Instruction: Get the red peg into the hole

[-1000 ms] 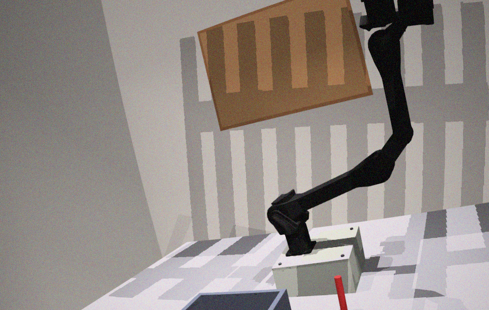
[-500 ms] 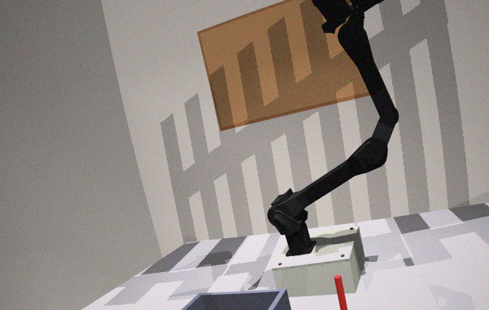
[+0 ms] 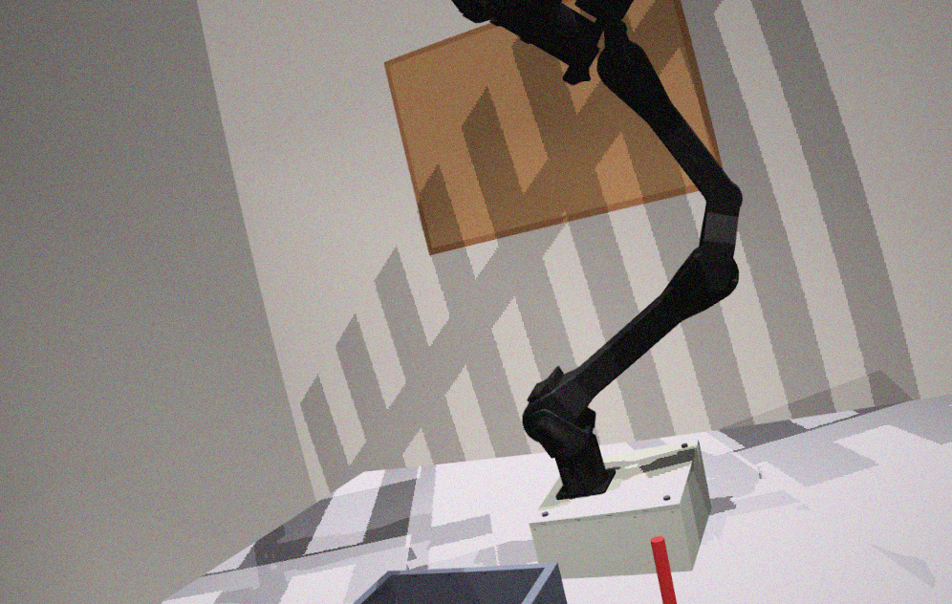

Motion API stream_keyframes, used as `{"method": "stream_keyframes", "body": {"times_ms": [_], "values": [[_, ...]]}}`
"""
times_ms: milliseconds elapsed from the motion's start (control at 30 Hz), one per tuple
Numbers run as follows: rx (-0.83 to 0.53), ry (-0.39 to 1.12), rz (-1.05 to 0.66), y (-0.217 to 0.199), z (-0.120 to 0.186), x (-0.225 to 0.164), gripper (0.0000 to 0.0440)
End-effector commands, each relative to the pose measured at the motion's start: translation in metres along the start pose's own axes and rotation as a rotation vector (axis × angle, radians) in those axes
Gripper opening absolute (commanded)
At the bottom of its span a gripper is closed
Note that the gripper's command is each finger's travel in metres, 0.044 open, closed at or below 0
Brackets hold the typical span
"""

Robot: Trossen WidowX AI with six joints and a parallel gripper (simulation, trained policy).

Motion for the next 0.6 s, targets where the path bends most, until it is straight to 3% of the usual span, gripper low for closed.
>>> {"method": "stream_keyframes", "body": {"times_ms": [0, 567], "values": [[-0.003, 0.096, -0.091, -0.009, -0.012, -0.025, 0.0440], [0.027, 0.560, -0.447, -0.016, -0.046, -0.138, 0.0440]]}}
Point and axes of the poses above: the point midway between the two fingers, 35 mm back from their tips, its own z axis back along the fingers, its own y axis across the jaws, x = y × z, the point moved 8 cm from there along z, back along the fingers, and after that the axes turned 8 degrees about z, right-handed, at the moved point
